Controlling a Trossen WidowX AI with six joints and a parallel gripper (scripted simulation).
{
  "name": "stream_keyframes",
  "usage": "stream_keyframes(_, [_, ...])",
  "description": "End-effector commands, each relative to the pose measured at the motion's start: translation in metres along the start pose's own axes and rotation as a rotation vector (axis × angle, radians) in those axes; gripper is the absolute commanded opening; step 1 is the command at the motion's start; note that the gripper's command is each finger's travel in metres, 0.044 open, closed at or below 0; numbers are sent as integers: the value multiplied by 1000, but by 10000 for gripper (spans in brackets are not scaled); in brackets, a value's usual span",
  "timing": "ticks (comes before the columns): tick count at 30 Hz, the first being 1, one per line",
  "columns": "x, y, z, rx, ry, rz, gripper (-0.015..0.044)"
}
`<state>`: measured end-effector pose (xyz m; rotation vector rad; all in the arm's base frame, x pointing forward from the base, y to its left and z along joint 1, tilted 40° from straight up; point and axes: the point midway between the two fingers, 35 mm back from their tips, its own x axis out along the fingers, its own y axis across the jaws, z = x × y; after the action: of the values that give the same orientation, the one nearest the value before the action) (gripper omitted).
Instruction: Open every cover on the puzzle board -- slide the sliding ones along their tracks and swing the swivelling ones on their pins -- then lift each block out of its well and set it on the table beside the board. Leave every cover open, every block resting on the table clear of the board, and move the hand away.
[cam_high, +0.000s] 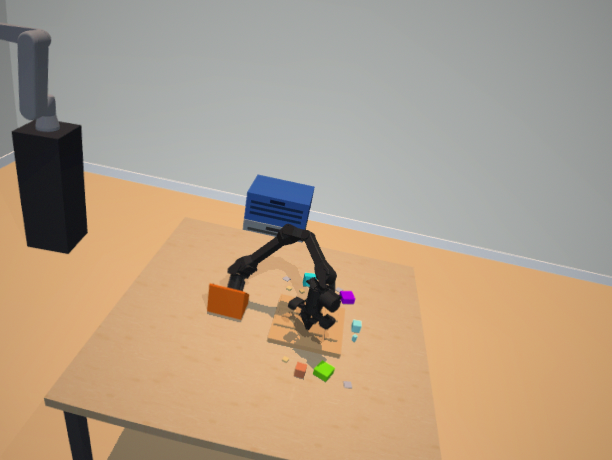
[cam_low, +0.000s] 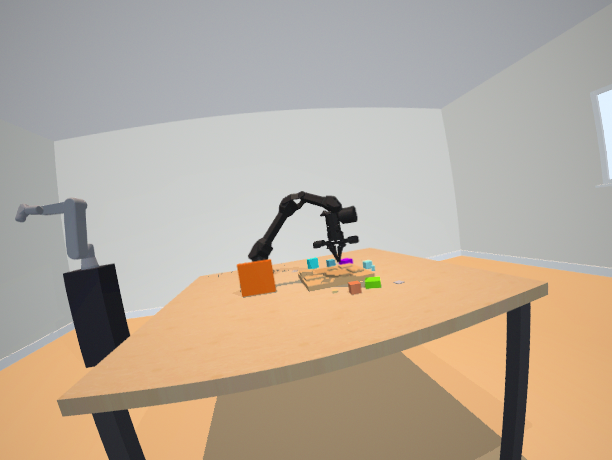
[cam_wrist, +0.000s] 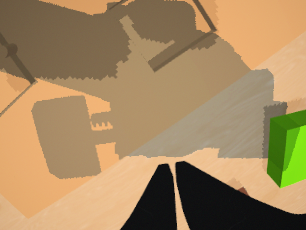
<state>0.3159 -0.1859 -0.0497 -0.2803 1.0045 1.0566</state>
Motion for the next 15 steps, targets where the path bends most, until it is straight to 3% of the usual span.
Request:
stream_keyframes(1, [1,6,28,39,-4,6,0])
stream_keyframes(15, [2,28,107,145,-15,11,0])
